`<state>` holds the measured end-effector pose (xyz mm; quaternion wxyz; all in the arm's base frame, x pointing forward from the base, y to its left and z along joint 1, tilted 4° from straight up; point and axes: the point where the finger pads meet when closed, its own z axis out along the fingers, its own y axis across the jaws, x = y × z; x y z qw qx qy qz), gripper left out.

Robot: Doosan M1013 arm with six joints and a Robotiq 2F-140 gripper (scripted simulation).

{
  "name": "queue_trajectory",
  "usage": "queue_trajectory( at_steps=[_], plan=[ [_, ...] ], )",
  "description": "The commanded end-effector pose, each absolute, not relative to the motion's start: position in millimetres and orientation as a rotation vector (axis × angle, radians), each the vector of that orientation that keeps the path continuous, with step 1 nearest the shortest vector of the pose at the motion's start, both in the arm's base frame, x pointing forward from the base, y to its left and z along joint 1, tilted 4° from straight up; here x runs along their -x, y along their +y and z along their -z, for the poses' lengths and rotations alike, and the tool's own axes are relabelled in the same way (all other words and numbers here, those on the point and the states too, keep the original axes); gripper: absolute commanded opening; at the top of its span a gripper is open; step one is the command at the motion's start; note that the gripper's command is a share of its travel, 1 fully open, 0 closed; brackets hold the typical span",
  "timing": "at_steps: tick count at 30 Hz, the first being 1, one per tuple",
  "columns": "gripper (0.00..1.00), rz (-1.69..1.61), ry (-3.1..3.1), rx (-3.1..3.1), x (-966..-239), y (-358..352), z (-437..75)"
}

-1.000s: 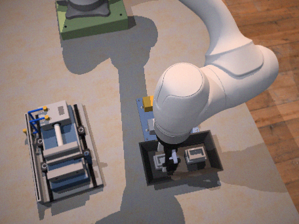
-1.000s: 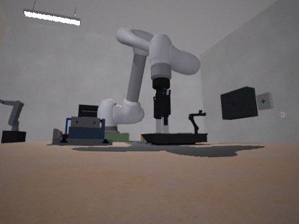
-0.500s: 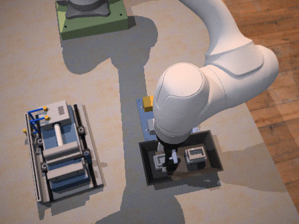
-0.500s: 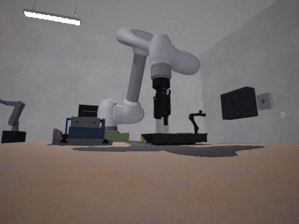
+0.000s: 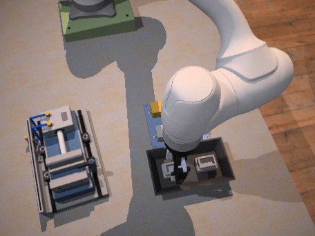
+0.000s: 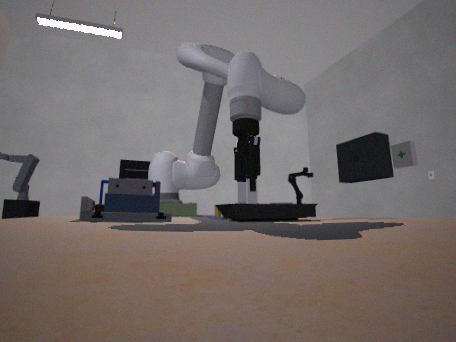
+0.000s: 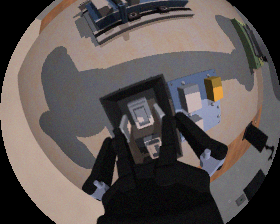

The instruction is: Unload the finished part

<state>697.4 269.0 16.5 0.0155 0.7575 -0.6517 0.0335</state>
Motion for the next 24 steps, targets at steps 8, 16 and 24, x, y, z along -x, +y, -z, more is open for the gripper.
queue_trajectory(
  at_steps=[8, 16, 24],
  plan=[
    [0.4, -0.104, -2.028, -2.357, -697.0, 269.9, -29.3],
    [0.4, -0.104, -2.028, -2.357, -696.2, 271.5, -53.8],
    [0.4, -0.104, -2.028, -2.357, -694.7, 274.7, -101.1]
  ],
)
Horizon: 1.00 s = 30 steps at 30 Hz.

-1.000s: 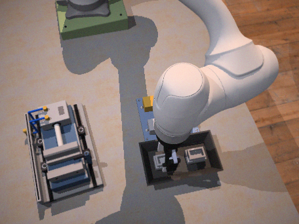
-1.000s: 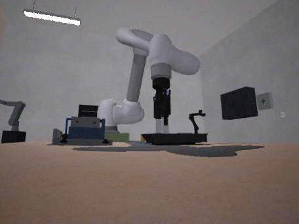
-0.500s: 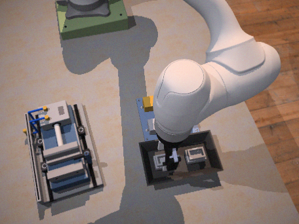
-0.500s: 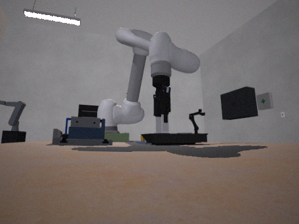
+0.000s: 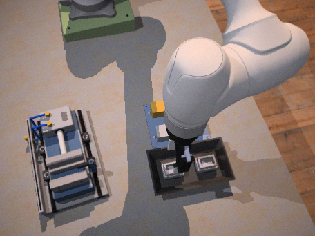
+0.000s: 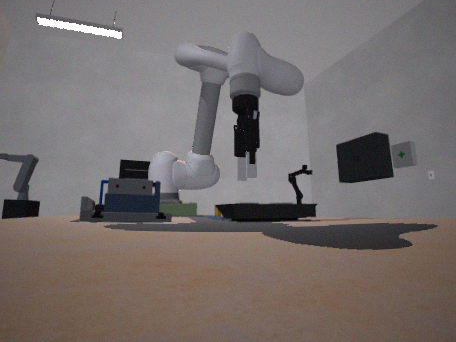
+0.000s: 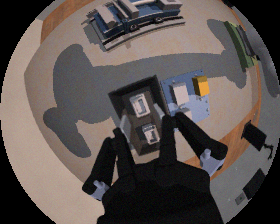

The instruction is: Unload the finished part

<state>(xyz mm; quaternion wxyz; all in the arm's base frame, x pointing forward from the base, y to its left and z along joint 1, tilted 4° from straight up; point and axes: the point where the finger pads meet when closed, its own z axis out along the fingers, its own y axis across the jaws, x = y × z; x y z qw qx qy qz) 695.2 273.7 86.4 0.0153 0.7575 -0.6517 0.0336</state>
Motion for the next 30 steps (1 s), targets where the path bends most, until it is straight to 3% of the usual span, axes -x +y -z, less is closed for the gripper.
queue_trajectory(
  at_steps=[1, 14, 24, 25, 30],
  plan=[
    [0.4, -0.104, -2.028, -2.357, -694.6, 275.1, -107.2],
    [0.4, -0.104, -2.028, -2.357, -693.1, 278.3, -154.5],
    [0.4, -0.104, -2.028, -2.357, -692.9, 278.7, -160.8],
    [0.0, -0.104, -2.028, -2.357, -692.9, 278.7, -160.8],
    [0.0, -0.104, -2.028, -2.357, -692.9, 278.7, -160.8]
  ],
)
